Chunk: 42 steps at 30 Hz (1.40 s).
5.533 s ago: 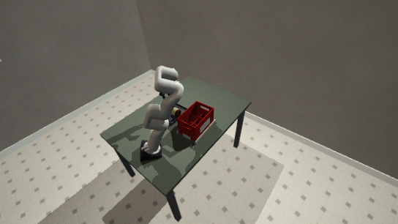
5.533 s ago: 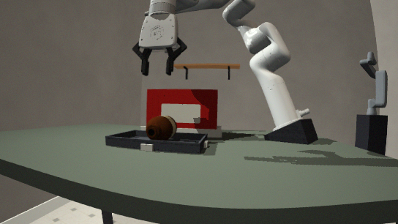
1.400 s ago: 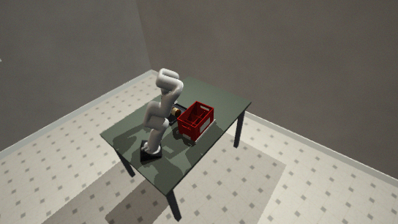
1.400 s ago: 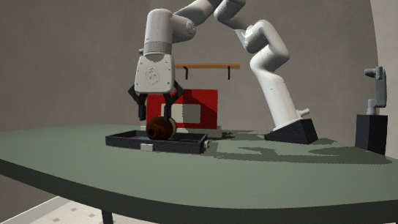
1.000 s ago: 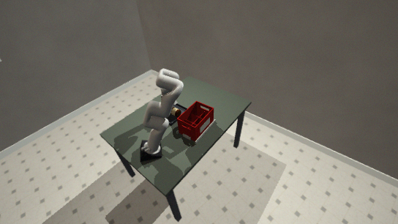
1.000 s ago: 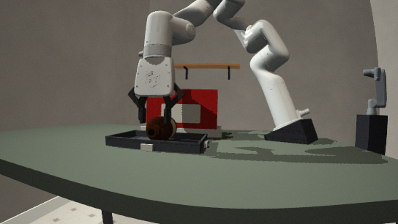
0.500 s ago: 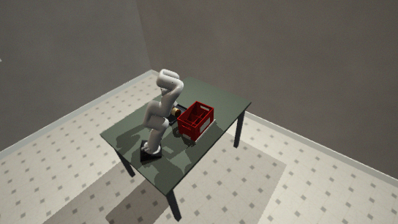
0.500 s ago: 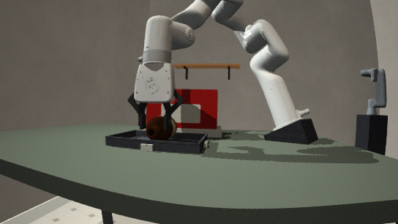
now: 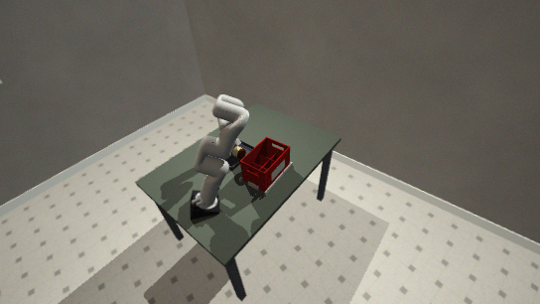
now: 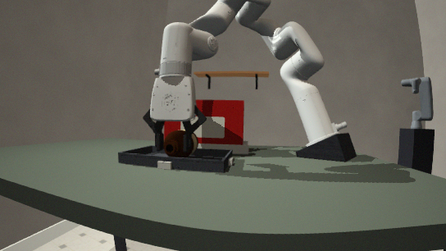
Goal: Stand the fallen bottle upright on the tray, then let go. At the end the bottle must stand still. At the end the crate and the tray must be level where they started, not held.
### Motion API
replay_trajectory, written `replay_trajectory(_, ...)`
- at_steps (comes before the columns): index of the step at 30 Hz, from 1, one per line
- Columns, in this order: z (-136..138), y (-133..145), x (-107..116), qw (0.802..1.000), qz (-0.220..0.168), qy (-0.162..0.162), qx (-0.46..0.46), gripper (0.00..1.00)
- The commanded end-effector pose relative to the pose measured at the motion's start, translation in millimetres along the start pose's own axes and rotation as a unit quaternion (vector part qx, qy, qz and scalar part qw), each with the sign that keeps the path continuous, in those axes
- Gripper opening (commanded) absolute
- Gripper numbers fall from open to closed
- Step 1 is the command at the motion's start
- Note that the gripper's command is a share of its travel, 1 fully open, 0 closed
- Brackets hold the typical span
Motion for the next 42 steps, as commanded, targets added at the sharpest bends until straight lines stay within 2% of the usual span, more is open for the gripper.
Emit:
replay_trajectory(1,-1.1,0.6,-0.6,1.000,-0.001,-0.002,0.000,0.65)
replay_trajectory(25,-1.1,0.6,-2.4,1.000,-0.001,-0.002,0.000,0.65)
replay_trajectory(26,-1.1,0.6,-2.4,1.000,-0.001,-0.002,0.000,0.00)
replay_trajectory(42,-1.1,0.6,-2.4,1.000,-0.001,-0.002,0.000,0.00)
Point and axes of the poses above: the point where the finger pads meet when closed, its own x axis back along the fingers, its own z axis across the jaws, y = z × x, the point moved 8 cm from there along x, back along the fingers, and after that the axes turned 2 degrees about -x, right-handed, at the moved point
